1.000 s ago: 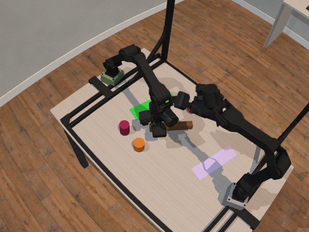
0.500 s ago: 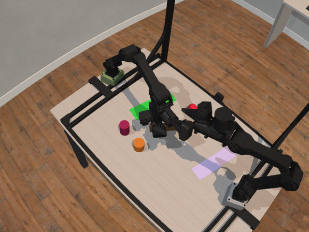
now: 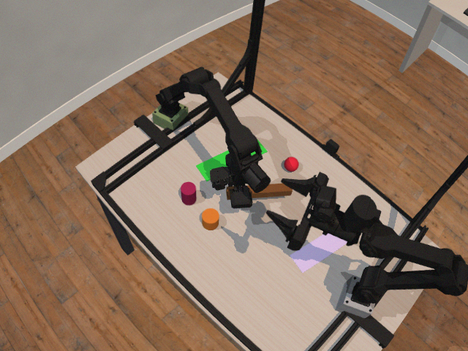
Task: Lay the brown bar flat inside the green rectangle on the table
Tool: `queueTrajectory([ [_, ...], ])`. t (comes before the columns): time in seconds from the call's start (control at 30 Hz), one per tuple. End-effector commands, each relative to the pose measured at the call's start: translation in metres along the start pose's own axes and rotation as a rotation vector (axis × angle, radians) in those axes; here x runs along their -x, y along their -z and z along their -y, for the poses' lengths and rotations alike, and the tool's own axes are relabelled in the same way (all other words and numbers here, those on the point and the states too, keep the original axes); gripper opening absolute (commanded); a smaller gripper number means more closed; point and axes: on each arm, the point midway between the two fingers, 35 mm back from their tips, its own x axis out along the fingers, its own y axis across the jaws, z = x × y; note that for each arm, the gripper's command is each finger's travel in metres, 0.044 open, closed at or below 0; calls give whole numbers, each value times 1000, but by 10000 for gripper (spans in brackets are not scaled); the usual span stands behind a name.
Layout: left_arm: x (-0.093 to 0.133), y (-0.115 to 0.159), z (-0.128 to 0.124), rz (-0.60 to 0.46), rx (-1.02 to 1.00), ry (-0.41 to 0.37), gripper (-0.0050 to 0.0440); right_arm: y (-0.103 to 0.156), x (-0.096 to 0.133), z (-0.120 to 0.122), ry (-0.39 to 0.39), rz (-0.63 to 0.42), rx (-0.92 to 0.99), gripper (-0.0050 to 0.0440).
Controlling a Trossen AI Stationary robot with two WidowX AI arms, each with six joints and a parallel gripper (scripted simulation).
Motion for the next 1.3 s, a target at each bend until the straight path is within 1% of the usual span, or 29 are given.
queueTrajectory([
  [0.0, 5, 2, -4, 14, 30, -9, 440, 0, -1, 0, 1, 2, -2, 0],
  [0.1, 5, 2, -4, 14, 30, -9, 440, 0, 0, 1, 1, 2, 3, 0],
  [0.4, 5, 2, -4, 14, 30, -9, 440, -6, 4, 23, 1, 2, 77, 0],
  [0.47, 5, 2, -4, 14, 30, -9, 440, -6, 4, 23, 1, 2, 77, 0],
  [0.97, 5, 2, -4, 14, 30, -9, 440, -19, 9, 62, 1, 2, 201, 0],
  [1.03, 5, 2, -4, 14, 30, -9, 440, -19, 9, 62, 1, 2, 201, 0],
  [1.27, 5, 2, -4, 14, 30, -9, 440, -27, 9, 81, 1, 2, 259, 0],
])
